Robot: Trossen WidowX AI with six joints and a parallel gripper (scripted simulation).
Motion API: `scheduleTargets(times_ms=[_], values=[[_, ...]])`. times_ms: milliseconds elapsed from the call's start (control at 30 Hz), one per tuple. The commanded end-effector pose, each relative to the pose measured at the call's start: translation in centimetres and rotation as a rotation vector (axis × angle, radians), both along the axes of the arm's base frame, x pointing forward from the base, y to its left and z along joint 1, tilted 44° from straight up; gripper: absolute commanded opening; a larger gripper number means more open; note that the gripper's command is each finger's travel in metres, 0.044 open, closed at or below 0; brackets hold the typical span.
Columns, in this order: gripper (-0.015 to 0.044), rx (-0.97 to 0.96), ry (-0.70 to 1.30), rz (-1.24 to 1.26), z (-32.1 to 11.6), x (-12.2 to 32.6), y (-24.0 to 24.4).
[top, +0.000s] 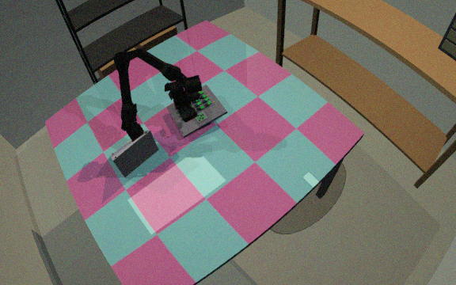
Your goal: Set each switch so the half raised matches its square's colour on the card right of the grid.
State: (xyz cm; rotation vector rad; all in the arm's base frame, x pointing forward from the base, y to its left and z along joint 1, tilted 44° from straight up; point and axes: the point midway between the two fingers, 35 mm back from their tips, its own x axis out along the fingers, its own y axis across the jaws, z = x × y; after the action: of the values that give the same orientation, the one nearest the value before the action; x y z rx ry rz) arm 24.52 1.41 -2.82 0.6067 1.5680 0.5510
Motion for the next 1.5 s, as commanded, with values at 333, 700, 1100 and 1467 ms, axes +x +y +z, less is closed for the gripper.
scheduleTargets(times_ms=[333,700,1100,1467], values=[[0.0,0.004,0.002,-0.005,-0.08,0.03,0.12],[0.0,0.004,0.002,-0.005,-0.19,0.02,0.22],[0.0,0.004,0.002,-0.005,-0.31,0.02,0.33],[0.0,0.004,0.002,-0.005,-0.42,0.01,0.43]])
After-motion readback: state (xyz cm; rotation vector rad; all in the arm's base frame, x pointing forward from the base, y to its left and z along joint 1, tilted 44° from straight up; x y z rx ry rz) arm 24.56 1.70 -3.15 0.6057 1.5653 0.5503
